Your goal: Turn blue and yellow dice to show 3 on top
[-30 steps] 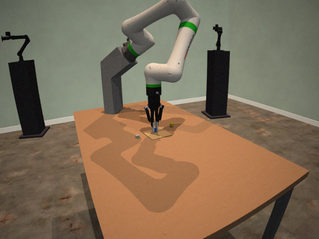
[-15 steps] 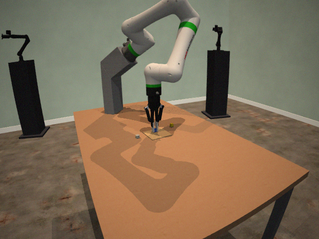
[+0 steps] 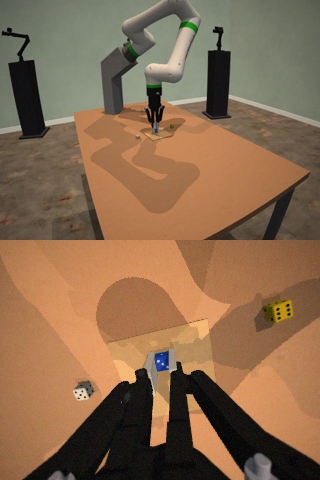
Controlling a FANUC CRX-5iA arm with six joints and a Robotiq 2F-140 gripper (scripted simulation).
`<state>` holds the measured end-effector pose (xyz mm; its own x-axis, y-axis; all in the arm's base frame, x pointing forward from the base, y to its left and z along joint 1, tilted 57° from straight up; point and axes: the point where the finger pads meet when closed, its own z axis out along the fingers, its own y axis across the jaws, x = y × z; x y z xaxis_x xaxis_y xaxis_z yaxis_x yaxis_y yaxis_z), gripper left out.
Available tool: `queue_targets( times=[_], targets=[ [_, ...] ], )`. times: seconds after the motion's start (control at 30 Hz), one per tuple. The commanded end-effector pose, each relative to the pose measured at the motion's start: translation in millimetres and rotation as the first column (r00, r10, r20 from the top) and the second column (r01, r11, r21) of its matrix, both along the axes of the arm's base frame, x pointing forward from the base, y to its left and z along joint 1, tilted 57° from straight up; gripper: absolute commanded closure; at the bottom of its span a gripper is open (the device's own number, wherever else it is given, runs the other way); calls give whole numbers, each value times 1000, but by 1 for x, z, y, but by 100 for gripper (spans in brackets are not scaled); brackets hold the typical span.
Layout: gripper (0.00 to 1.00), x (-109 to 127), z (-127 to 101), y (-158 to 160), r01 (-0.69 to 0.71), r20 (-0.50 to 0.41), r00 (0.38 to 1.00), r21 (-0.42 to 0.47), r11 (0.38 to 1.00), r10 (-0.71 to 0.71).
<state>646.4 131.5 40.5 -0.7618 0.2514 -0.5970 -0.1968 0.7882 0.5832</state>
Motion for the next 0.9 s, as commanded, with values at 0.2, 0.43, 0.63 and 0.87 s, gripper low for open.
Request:
queue_targets(
  times=[0.2, 0.43, 0.63, 0.87],
  targets=[
    [91, 0, 0, 0, 0, 0, 1000, 0, 1000, 0],
    [86, 0, 0, 0, 0, 0, 1000, 0, 1000, 0],
    [81, 0, 0, 0, 0, 0, 1000, 0, 1000, 0],
    [79, 0, 0, 0, 0, 0, 1000, 0, 1000, 0]
  ],
)
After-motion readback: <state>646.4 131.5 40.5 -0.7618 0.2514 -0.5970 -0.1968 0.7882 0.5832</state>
